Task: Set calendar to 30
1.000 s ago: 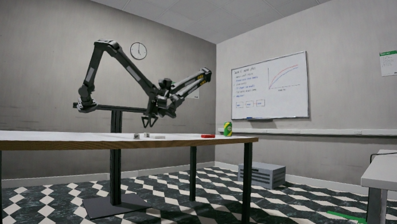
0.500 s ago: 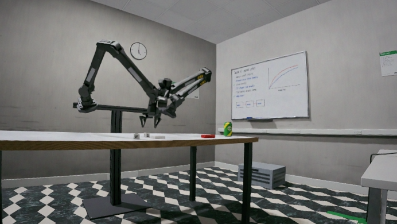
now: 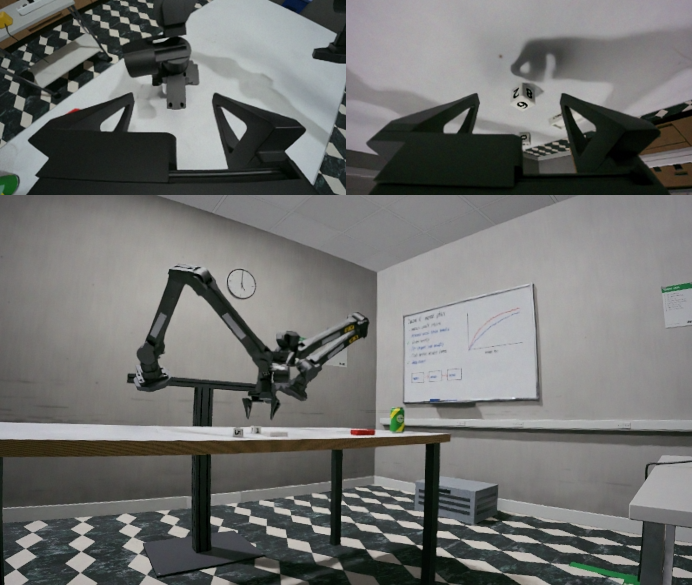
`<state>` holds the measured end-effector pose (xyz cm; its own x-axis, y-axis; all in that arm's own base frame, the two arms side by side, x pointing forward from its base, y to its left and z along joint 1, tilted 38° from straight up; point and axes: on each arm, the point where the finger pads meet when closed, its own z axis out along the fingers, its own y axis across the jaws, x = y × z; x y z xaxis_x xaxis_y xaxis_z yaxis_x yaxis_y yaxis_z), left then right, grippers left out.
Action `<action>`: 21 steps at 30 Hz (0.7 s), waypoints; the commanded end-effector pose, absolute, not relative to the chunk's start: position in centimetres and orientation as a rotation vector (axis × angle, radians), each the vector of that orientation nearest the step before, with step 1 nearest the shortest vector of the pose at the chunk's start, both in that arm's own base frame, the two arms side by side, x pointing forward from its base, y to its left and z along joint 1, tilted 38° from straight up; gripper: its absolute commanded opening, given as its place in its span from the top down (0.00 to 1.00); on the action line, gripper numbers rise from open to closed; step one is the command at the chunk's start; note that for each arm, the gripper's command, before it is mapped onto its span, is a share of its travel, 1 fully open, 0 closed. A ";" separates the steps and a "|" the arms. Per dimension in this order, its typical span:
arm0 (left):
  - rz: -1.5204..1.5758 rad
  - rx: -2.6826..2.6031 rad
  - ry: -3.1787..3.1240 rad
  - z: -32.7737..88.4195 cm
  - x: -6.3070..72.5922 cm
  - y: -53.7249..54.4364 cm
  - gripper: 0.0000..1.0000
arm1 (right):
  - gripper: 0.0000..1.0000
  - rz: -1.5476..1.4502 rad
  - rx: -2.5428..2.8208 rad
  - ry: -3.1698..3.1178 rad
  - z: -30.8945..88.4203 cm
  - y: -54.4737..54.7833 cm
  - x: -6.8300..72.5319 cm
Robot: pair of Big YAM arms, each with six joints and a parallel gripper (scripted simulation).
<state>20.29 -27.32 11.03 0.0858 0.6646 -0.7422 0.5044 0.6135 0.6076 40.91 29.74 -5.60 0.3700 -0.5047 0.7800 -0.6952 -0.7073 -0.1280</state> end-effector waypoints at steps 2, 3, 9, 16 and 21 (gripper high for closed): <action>0.152 1.004 1.568 11.0 20.3 -27.5 0.00 | 0.00 1.263 2.429 -1.043 -5.4 30.7 40.8; 0.152 1.004 1.568 11.0 20.3 -27.5 0.00 | 0.00 1.263 2.429 -1.043 -5.4 30.7 40.8; 0.152 1.004 1.568 11.0 20.3 -27.5 0.00 | 0.00 1.283 2.416 -1.130 -5.2 30.5 41.3; 0.152 1.004 1.568 11.0 20.3 -27.5 0.00 | 0.00 1.298 2.288 -1.633 -3.9 29.1 42.4; 0.152 1.004 1.568 11.0 20.3 -27.5 0.00 | 0.00 1.294 2.213 -1.839 -3.7 28.8 42.6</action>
